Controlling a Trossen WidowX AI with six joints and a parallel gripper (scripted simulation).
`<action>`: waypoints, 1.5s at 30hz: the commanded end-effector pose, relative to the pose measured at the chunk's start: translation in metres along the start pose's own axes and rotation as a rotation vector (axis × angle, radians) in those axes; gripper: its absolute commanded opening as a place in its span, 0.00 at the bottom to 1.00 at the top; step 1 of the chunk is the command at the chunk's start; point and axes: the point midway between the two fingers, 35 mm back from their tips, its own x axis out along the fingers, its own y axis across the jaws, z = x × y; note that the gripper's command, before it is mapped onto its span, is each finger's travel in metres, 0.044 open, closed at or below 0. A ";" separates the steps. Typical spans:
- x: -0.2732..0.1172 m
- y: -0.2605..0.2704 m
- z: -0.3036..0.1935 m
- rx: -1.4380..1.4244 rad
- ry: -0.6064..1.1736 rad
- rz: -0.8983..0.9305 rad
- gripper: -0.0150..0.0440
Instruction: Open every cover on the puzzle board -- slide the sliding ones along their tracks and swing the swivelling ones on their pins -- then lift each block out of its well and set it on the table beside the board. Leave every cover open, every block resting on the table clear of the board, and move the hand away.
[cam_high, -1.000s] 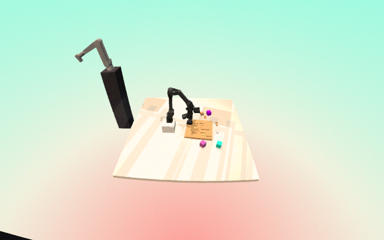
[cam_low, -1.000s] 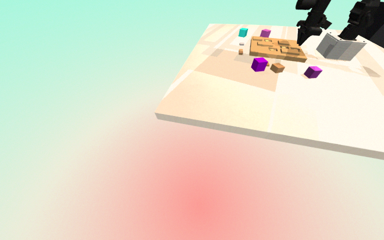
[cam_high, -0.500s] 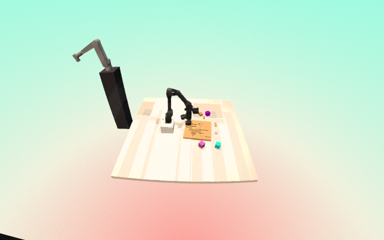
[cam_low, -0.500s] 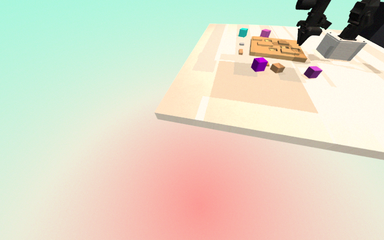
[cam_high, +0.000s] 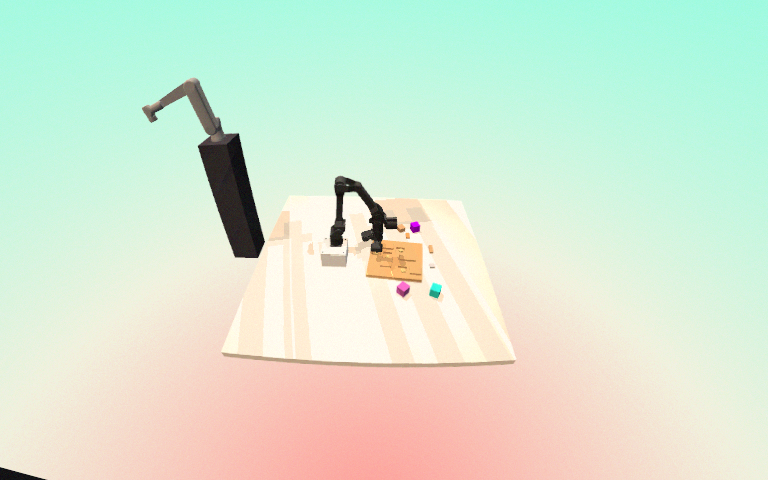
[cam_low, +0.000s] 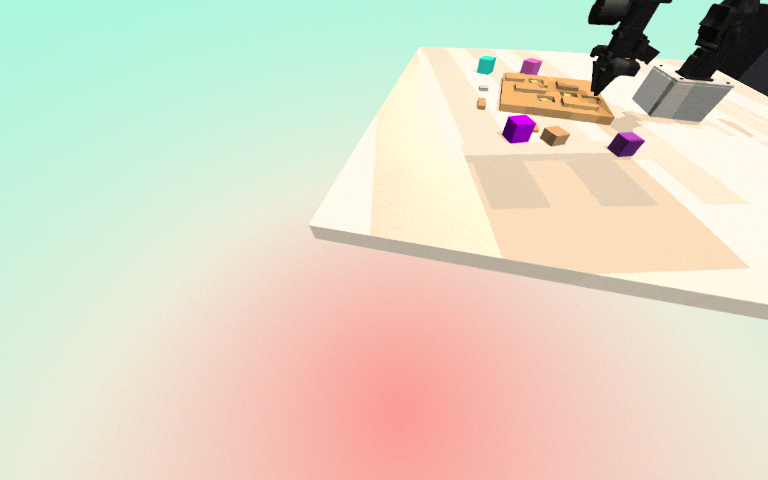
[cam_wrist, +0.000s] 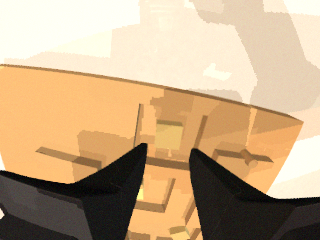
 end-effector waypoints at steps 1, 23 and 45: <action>0.005 0.001 0.002 -0.003 -0.005 0.003 0.50; 0.017 0.001 0.002 -0.003 -0.005 0.003 0.50; 0.021 0.001 0.001 0.001 -0.003 0.000 0.39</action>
